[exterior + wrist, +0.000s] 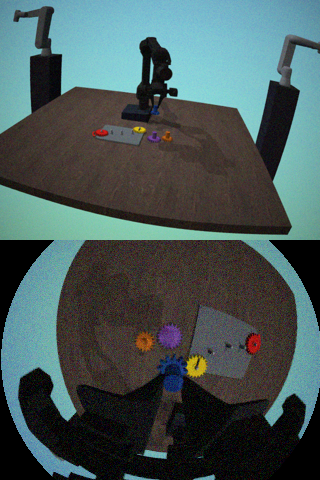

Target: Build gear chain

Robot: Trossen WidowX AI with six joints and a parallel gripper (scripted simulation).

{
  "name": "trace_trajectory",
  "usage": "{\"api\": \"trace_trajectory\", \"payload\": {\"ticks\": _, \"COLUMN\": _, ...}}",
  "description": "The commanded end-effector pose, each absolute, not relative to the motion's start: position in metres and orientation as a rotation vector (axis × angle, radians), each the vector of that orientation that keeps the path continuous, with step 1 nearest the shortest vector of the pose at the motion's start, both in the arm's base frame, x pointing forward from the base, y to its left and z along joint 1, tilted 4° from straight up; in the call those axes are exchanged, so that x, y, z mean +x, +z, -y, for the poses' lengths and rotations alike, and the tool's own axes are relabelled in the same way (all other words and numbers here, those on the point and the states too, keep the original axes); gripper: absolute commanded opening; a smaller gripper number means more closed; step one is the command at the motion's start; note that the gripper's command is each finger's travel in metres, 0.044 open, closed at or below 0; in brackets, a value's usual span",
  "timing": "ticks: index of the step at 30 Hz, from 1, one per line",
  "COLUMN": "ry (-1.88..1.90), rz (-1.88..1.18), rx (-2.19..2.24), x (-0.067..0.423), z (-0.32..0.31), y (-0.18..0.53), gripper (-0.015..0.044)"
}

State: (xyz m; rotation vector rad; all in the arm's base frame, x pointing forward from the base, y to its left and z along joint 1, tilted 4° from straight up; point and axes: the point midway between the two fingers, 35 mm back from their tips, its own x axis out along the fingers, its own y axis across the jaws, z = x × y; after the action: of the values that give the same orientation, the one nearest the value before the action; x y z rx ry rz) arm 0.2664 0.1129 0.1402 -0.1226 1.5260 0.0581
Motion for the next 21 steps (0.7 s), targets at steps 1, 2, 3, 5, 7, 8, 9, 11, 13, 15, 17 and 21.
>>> {"api": "trace_trajectory", "payload": {"ticks": 1, "ry": 0.057, "rz": -1.531, "rx": -0.131, "x": 0.273, "z": -0.106, "y": 0.136, "gripper": 0.0}}
{"api": "trace_trajectory", "payload": {"ticks": 2, "ry": 0.057, "rz": -1.531, "rx": -0.131, "x": 0.275, "z": -0.104, "y": 0.135, "gripper": 0.0}}
{"api": "trace_trajectory", "payload": {"ticks": 3, "ry": 0.057, "rz": -1.531, "rx": -0.132, "x": 0.276, "z": -0.102, "y": 0.135, "gripper": 0.0}}
{"api": "trace_trajectory", "payload": {"ticks": 5, "ry": 0.057, "rz": -1.53, "rx": -0.132, "x": 0.279, "z": -0.099, "y": 0.134, "gripper": 0.0}}
{"api": "trace_trajectory", "payload": {"ticks": 7, "ry": 0.057, "rz": -1.53, "rx": -0.132, "x": 0.281, "z": -0.095, "y": 0.133, "gripper": 0.0}}
{"api": "trace_trajectory", "payload": {"ticks": 8, "ry": 0.057, "rz": -1.53, "rx": -0.133, "x": 0.283, "z": -0.093, "y": 0.132, "gripper": 0.0}}
{"api": "trace_trajectory", "payload": {"ticks": 9, "ry": 0.057, "rz": -1.53, "rx": -0.133, "x": 0.284, "z": -0.091, "y": 0.132, "gripper": 0.0}}
{"api": "trace_trajectory", "payload": {"ticks": 11, "ry": 0.057, "rz": -1.53, "rx": -0.133, "x": 0.286, "z": -0.087, "y": 0.131, "gripper": 0.0}}
{"api": "trace_trajectory", "payload": {"ticks": 13, "ry": 0.056, "rz": -1.53, "rx": -0.134, "x": 0.289, "z": -0.083, "y": 0.13, "gripper": 0.0}}
{"api": "trace_trajectory", "payload": {"ticks": 15, "ry": 0.055, "rz": -1.53, "rx": -0.134, "x": 0.291, "z": -0.079, "y": 0.129, "gripper": 0.0}}
{"api": "trace_trajectory", "payload": {"ticks": 17, "ry": 0.053, "rz": -1.53, "rx": -0.134, "x": 0.293, "z": -0.075, "y": 0.128, "gripper": 0.0}}
{"api": "trace_trajectory", "payload": {"ticks": 21, "ry": 0.05, "rz": -1.531, "rx": -0.135, "x": 0.297, "z": -0.067, "y": 0.126, "gripper": 0.0}}
